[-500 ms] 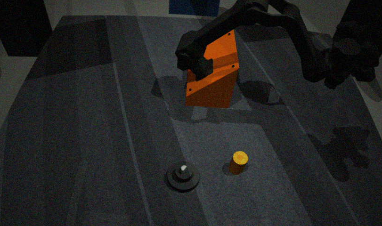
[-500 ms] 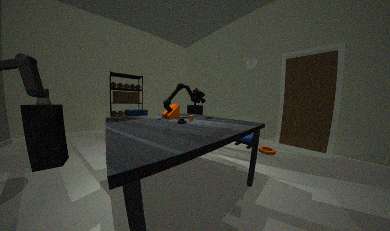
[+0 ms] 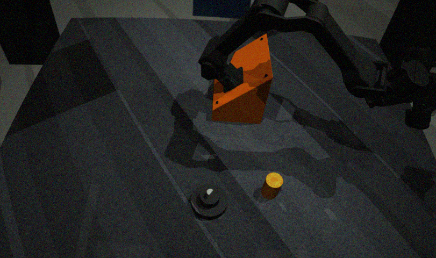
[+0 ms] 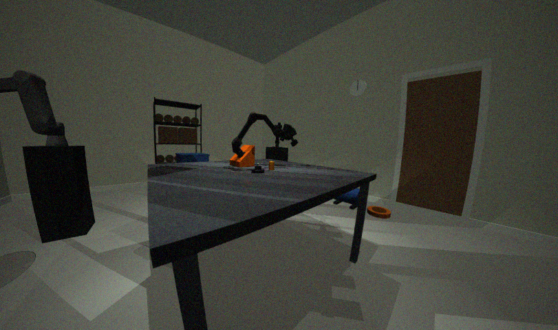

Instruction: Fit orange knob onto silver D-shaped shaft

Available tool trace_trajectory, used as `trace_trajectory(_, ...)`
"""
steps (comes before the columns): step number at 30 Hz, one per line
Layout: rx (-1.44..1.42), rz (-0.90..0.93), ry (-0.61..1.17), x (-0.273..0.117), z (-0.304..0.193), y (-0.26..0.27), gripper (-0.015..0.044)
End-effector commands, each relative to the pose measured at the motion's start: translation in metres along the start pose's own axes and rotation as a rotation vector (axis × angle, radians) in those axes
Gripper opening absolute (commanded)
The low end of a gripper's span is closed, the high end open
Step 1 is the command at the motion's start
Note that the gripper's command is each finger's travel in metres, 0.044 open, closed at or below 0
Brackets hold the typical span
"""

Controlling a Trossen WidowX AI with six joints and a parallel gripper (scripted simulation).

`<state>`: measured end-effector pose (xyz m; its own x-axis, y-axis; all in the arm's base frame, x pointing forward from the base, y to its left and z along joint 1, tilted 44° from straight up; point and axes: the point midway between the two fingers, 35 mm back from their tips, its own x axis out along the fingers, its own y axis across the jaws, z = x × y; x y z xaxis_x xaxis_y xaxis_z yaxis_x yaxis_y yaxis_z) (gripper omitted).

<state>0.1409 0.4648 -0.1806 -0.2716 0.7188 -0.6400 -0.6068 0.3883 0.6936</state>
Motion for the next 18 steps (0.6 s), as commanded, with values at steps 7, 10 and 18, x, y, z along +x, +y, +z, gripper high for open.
trace_trajectory(7, -0.050, -0.555, 0.139, -0.093, 0.022, -0.089, 0.0440)
trace_trajectory(10, -0.073, -0.697, 0.241, -0.132, 0.018, -0.108, 0.0440)
trace_trajectory(18, -0.134, -0.944, 0.553, -0.231, 0.001, -0.129, 0.0440)
